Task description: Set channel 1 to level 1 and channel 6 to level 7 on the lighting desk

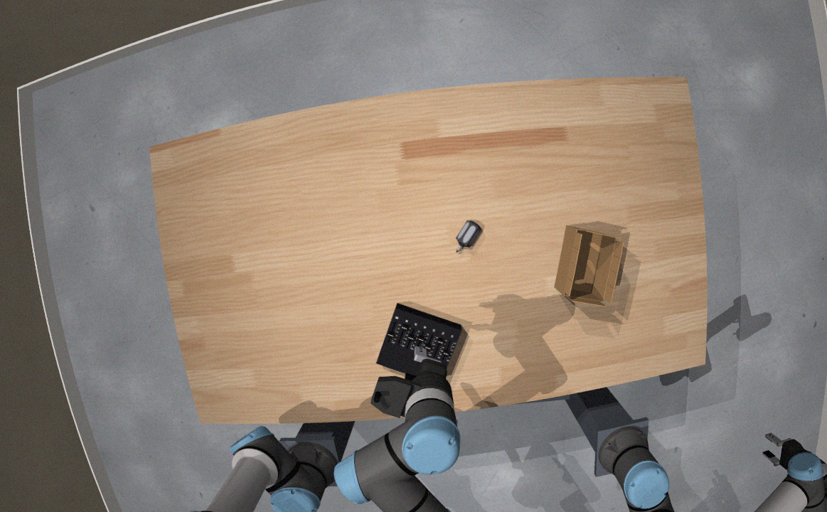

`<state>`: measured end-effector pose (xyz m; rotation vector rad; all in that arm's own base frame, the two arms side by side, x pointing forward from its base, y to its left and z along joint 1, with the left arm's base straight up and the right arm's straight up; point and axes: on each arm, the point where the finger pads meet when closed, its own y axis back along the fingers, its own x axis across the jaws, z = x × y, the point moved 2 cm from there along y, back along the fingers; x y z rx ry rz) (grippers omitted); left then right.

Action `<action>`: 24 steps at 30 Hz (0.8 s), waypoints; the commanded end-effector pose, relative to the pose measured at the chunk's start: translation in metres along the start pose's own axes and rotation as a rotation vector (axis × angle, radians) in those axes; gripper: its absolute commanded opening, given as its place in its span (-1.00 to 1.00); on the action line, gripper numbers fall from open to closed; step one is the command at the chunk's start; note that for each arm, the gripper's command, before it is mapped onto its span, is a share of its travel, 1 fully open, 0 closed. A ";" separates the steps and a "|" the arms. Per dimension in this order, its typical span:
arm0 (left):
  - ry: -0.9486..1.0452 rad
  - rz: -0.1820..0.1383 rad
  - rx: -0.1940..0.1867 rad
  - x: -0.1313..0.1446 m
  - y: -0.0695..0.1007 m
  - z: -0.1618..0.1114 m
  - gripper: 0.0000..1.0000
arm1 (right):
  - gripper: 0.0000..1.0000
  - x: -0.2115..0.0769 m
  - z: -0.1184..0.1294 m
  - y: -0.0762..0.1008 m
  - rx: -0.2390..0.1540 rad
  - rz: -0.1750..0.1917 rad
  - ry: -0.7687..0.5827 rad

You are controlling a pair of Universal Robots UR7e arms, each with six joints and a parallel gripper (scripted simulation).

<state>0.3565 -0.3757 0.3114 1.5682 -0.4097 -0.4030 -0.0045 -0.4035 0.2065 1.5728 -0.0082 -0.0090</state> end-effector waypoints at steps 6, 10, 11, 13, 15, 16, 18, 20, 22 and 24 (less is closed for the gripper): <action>-0.315 0.007 -0.015 -0.007 -0.026 0.003 1.00 | 1.00 0.000 0.000 0.000 -0.002 0.001 0.000; -0.439 0.009 -0.017 -0.010 -0.036 0.004 1.00 | 1.00 0.000 0.000 0.000 -0.002 0.001 0.000; -0.470 0.009 -0.018 -0.011 -0.039 0.005 1.00 | 1.00 0.000 0.000 0.000 -0.002 0.001 0.000; -0.531 0.010 -0.019 -0.013 -0.045 0.005 1.00 | 1.00 0.000 0.000 0.000 -0.002 0.001 0.000; -0.531 0.010 -0.019 -0.013 -0.045 0.005 1.00 | 1.00 0.000 0.000 0.000 -0.002 0.001 0.000; -0.569 0.011 -0.020 -0.014 -0.048 0.006 1.00 | 1.00 0.000 0.000 0.000 -0.002 0.001 0.000; -0.641 0.012 -0.021 -0.017 -0.054 0.007 1.00 | 1.00 0.000 0.000 0.000 -0.002 0.001 0.000; -0.708 0.014 -0.022 -0.019 -0.060 0.008 1.00 | 1.00 0.000 0.000 0.000 -0.002 0.001 0.000; -0.770 0.015 -0.023 -0.021 -0.065 0.008 1.00 | 1.00 0.000 0.000 0.000 -0.002 0.001 0.000; -0.827 0.016 -0.024 -0.024 -0.070 0.009 1.00 | 1.00 0.000 0.000 0.000 -0.002 0.001 0.000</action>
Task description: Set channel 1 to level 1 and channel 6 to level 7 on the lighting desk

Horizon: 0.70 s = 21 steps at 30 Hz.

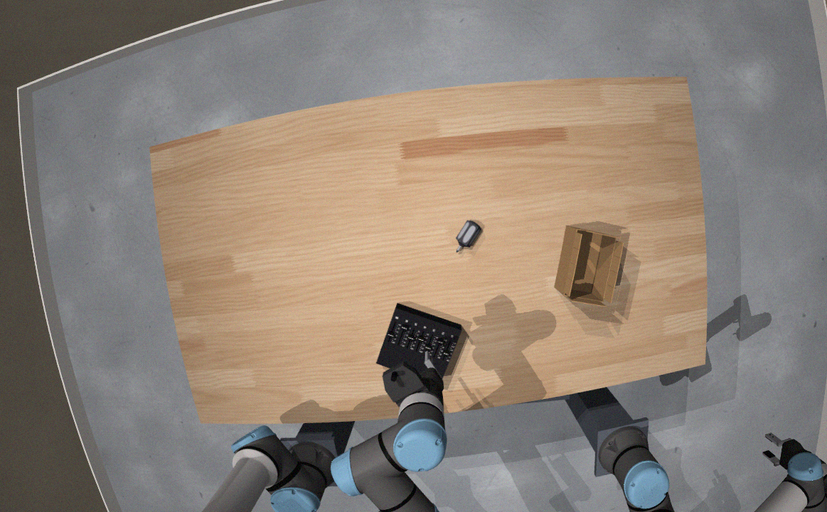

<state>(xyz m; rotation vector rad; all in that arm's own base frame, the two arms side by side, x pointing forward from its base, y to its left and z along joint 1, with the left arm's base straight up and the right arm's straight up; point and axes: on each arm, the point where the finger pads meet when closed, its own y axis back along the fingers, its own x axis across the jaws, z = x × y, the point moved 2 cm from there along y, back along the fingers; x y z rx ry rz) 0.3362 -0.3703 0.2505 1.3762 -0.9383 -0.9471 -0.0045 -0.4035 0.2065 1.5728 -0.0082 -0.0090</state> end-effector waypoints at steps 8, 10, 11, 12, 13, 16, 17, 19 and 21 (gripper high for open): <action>-0.272 0.013 -0.007 -0.006 -0.022 0.009 1.00 | 1.00 0.000 0.000 0.000 -0.002 0.001 0.000; -0.308 0.014 -0.007 -0.007 -0.025 0.010 1.00 | 1.00 0.000 0.000 0.000 -0.002 0.001 0.000; -0.323 0.014 -0.007 -0.007 -0.026 0.011 1.00 | 1.00 0.000 0.000 0.000 -0.002 0.001 0.000; -0.338 0.015 -0.008 -0.007 -0.028 0.011 1.00 | 1.00 0.000 0.000 0.000 -0.002 0.001 0.000; -0.351 0.015 -0.008 -0.008 -0.029 0.012 1.00 | 1.00 0.000 0.000 0.000 -0.002 0.001 0.000; -0.382 0.016 -0.008 -0.009 -0.031 0.013 1.00 | 1.00 0.000 0.000 0.000 -0.002 0.001 0.000; -0.391 0.016 -0.008 -0.009 -0.032 0.013 1.00 | 1.00 0.000 0.000 0.000 -0.002 0.001 0.000; -0.404 0.016 -0.008 -0.009 -0.033 0.014 1.00 | 1.00 0.000 0.000 0.000 -0.002 0.001 0.000; -0.413 0.016 -0.008 -0.010 -0.034 0.014 1.00 | 1.00 0.000 0.000 0.000 -0.002 0.001 0.000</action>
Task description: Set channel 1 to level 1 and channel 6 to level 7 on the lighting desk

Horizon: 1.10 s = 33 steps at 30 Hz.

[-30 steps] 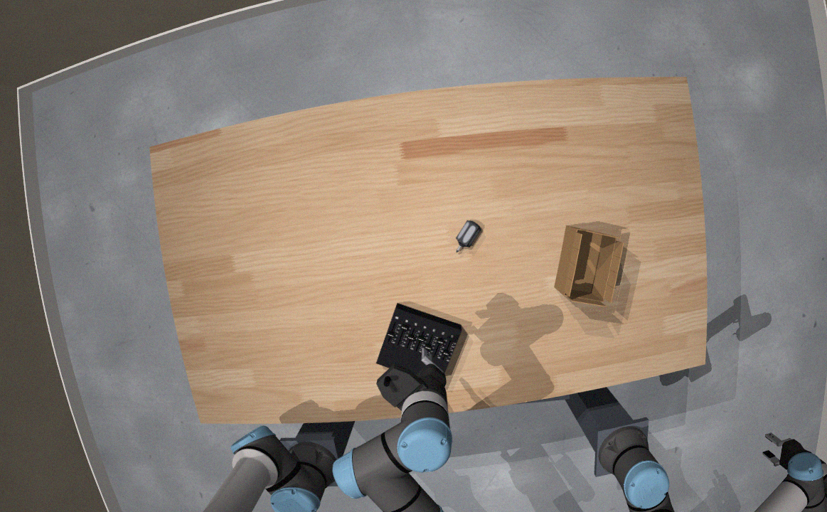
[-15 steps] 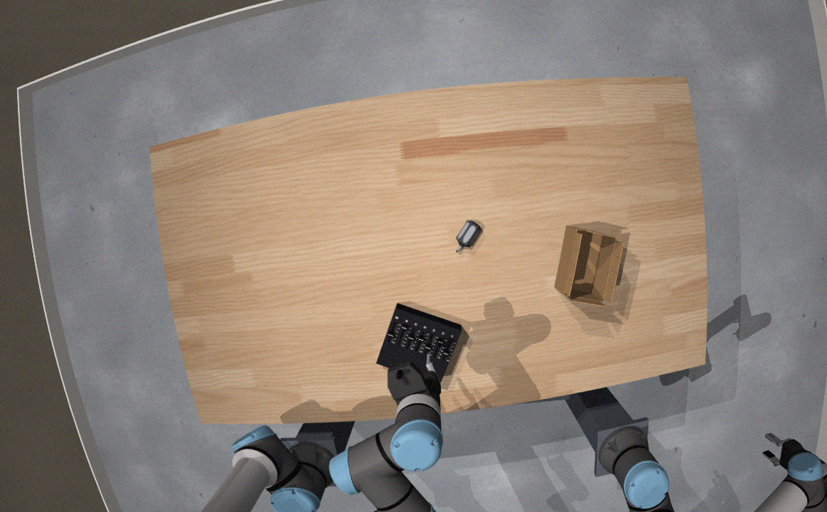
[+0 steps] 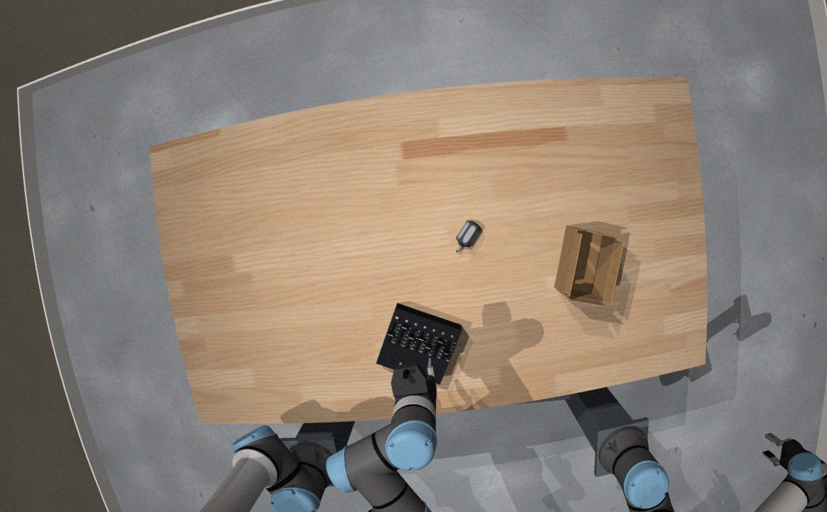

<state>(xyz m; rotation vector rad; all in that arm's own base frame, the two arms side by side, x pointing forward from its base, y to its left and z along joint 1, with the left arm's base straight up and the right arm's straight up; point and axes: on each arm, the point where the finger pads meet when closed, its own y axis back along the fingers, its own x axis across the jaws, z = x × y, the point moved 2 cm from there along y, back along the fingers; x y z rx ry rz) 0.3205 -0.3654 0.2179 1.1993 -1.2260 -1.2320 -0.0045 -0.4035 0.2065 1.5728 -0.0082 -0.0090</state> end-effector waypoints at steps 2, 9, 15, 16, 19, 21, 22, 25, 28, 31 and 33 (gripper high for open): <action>-0.033 0.004 0.001 0.000 -0.002 0.001 1.00 | 1.00 0.000 0.000 0.000 -0.002 0.001 0.000; -0.037 0.004 0.001 0.000 -0.002 0.001 1.00 | 1.00 0.000 0.000 0.000 -0.002 0.001 0.000; -0.037 0.004 0.001 0.000 -0.002 0.001 1.00 | 1.00 0.000 0.000 0.000 -0.002 0.001 0.000; -0.037 0.004 0.001 0.000 -0.002 0.001 1.00 | 1.00 0.000 0.000 0.000 -0.002 0.001 0.000; -0.037 0.004 0.001 0.000 -0.002 0.001 1.00 | 1.00 0.000 0.000 0.000 -0.002 0.001 0.000; -0.037 0.004 0.001 0.000 -0.002 0.001 1.00 | 1.00 0.000 0.000 0.000 -0.002 0.001 0.000; -0.037 0.004 0.001 0.000 -0.002 0.001 1.00 | 1.00 0.000 0.000 0.000 -0.002 0.001 0.000; -0.036 0.004 0.001 0.000 -0.002 0.001 1.00 | 1.00 0.000 0.000 0.000 -0.002 0.001 0.000; -0.031 0.004 0.001 0.000 -0.002 0.001 1.00 | 1.00 0.000 0.000 0.000 -0.002 0.001 0.000; -0.021 0.004 0.001 0.000 -0.003 0.001 1.00 | 1.00 0.000 0.000 0.000 -0.002 0.001 0.000; -0.010 0.004 0.001 0.000 -0.003 0.001 1.00 | 1.00 0.000 0.000 0.000 -0.002 0.001 0.000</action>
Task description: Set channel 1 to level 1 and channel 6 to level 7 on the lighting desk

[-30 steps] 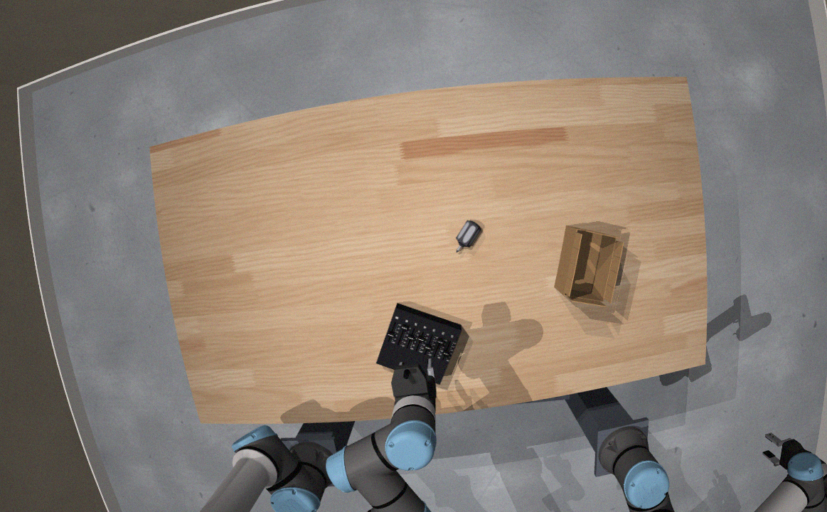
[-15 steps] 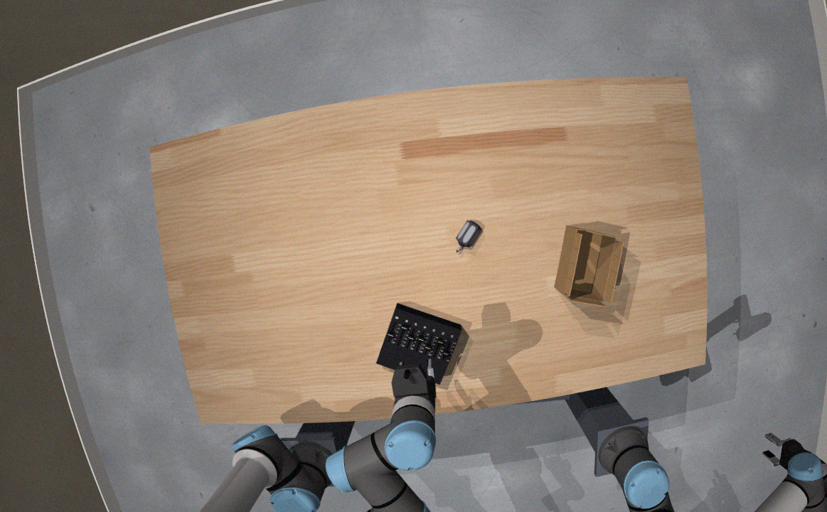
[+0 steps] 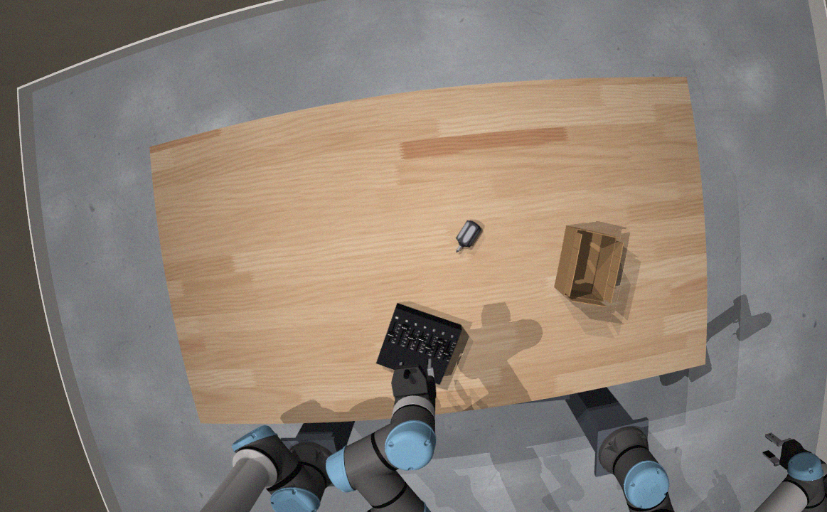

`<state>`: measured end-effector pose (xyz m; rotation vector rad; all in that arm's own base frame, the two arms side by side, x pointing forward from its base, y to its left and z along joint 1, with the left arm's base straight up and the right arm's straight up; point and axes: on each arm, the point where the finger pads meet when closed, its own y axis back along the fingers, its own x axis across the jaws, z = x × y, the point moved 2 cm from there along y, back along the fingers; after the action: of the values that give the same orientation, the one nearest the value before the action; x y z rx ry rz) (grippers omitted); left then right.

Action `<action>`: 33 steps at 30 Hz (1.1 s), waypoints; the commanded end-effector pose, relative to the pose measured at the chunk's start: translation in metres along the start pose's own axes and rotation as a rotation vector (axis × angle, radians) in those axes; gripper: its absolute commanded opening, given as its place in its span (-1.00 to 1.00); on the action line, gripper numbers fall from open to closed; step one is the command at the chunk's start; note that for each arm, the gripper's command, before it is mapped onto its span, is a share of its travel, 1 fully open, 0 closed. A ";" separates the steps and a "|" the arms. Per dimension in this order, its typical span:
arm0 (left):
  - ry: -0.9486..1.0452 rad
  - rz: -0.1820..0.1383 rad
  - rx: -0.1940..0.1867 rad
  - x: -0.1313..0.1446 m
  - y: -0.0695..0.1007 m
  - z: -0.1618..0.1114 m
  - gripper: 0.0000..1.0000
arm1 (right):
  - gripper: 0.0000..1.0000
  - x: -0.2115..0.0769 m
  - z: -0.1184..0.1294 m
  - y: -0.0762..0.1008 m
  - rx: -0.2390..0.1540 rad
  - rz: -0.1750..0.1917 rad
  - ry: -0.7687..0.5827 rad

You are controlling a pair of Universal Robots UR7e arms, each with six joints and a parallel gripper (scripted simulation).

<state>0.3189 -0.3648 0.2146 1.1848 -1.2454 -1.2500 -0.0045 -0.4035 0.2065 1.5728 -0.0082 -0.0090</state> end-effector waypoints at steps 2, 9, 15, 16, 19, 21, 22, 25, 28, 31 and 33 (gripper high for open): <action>0.030 0.002 0.001 0.001 0.000 0.000 1.00 | 1.00 0.000 0.000 0.000 -0.002 0.001 0.000; 0.084 0.002 0.001 0.001 -0.002 -0.001 1.00 | 1.00 0.000 0.000 0.000 -0.002 0.001 0.000; 0.187 0.003 0.001 0.001 -0.004 -0.001 1.00 | 1.00 0.000 0.000 0.000 -0.002 0.001 0.000; 0.208 0.003 0.001 0.001 -0.005 -0.001 1.00 | 1.00 0.000 0.000 0.000 -0.002 0.001 0.000; 0.279 0.003 0.001 0.001 -0.007 -0.001 1.00 | 1.00 0.000 0.000 0.000 -0.002 0.001 0.000; 0.305 0.003 0.001 0.001 -0.008 -0.001 1.00 | 1.00 0.000 0.000 0.000 -0.002 0.001 0.000; 0.305 0.003 0.001 0.001 -0.008 -0.001 1.00 | 1.00 0.000 0.000 0.000 -0.002 0.001 0.000; 0.389 0.003 0.001 0.001 -0.010 0.000 1.00 | 1.00 0.000 0.000 0.000 -0.002 0.001 0.000; 0.483 0.003 0.001 0.001 -0.013 0.000 1.00 | 1.00 0.000 0.000 0.000 -0.002 0.001 0.000; 0.584 0.003 0.001 0.002 -0.016 0.001 1.00 | 1.00 0.000 0.000 0.000 -0.002 0.001 0.000; 0.643 0.003 0.000 0.002 -0.017 0.001 1.00 | 1.00 0.000 0.000 0.000 -0.002 0.001 0.000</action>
<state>0.3182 -0.3659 0.1998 1.3883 -0.8634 -0.8725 -0.0045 -0.4035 0.2065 1.5728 -0.0082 -0.0090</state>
